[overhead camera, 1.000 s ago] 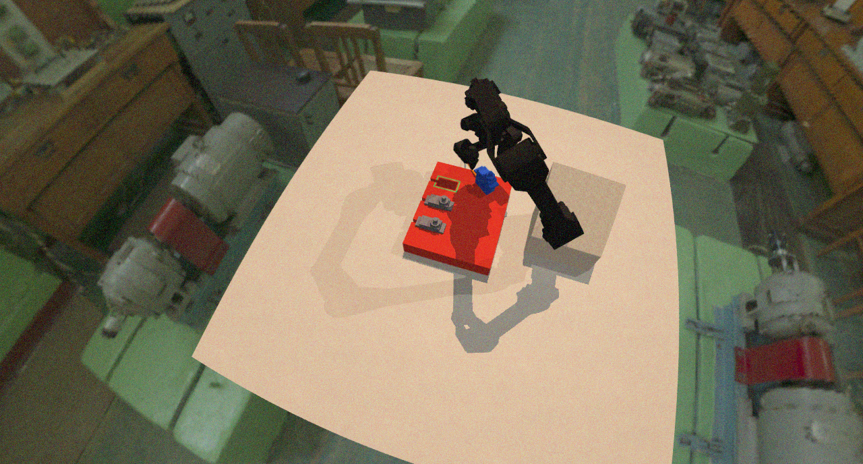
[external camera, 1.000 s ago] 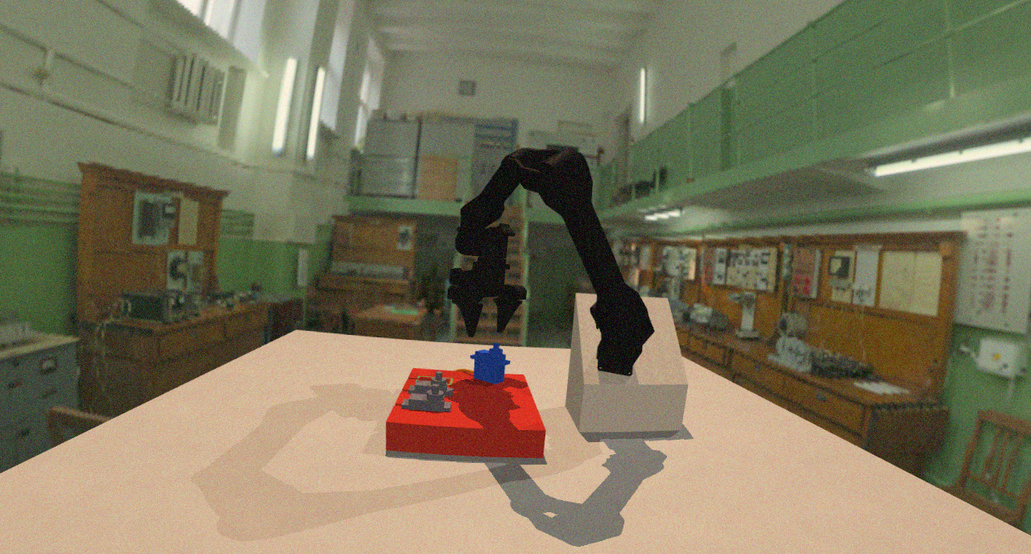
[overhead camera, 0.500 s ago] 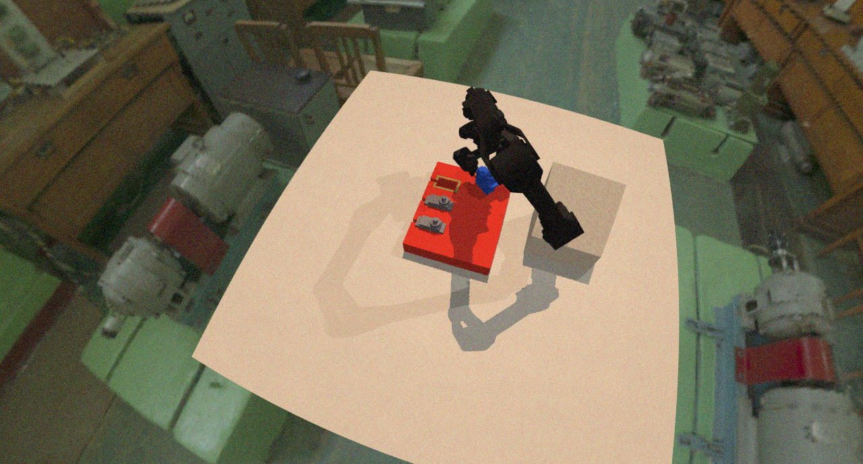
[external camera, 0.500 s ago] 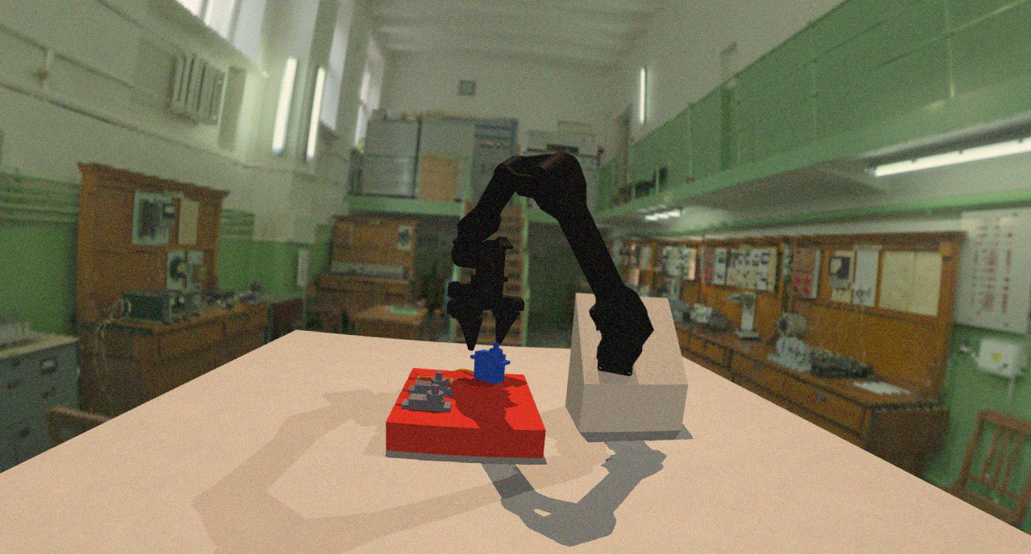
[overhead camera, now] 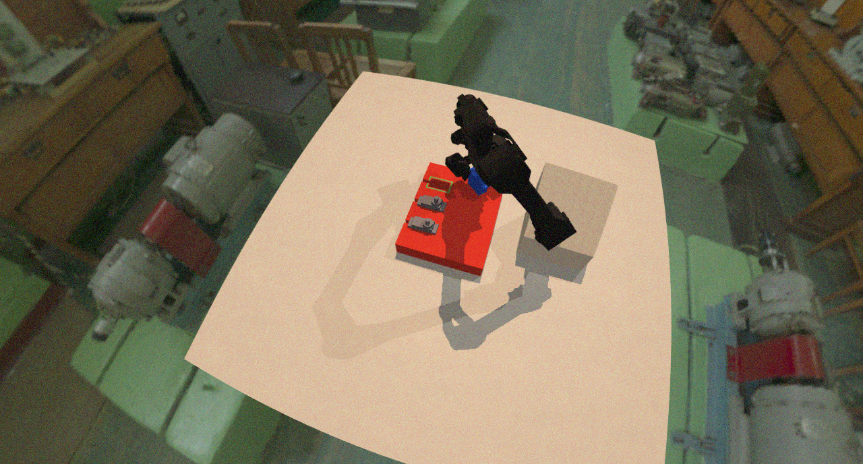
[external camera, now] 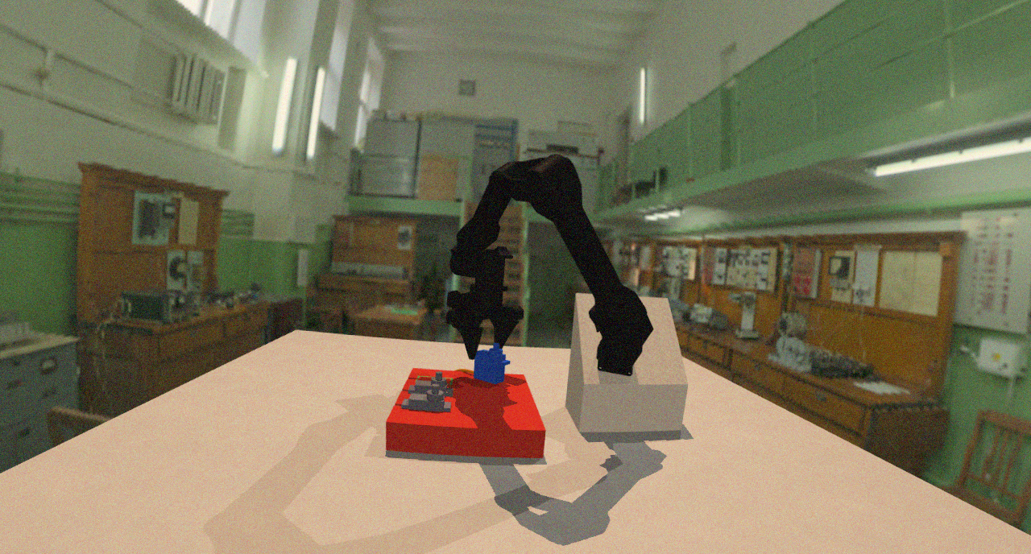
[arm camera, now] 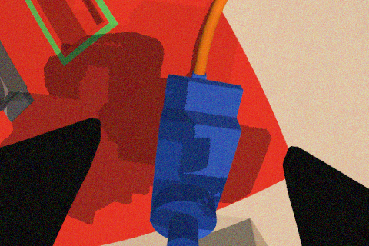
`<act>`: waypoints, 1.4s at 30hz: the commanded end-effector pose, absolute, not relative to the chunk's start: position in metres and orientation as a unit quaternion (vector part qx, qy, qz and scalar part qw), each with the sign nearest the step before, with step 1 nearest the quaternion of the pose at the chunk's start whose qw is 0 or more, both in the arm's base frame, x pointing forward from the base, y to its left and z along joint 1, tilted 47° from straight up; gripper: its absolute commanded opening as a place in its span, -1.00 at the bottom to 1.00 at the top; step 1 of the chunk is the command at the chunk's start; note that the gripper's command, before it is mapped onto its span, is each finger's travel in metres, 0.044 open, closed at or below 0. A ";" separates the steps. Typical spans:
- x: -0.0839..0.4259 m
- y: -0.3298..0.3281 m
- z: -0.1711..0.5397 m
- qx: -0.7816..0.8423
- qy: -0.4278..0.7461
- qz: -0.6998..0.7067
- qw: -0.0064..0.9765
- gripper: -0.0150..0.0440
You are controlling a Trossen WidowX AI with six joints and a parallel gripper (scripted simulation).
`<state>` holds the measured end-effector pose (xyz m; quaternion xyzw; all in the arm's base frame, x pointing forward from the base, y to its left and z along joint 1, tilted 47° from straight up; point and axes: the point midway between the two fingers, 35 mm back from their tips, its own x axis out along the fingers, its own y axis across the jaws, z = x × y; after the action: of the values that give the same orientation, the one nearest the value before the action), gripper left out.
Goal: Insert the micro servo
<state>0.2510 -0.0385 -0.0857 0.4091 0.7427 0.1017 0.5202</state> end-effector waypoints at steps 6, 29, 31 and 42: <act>0.252 -0.038 -0.086 0.411 0.741 0.101 0.521 0.20; 0.251 -0.056 -0.062 0.411 0.741 0.101 0.521 -0.49; 0.252 -0.056 -0.062 0.411 0.741 0.101 0.521 -0.49; 0.256 -0.054 -0.060 0.411 0.741 0.101 0.521 -0.49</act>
<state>0.2560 -0.0572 -0.0664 0.4118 0.7422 0.1020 0.5189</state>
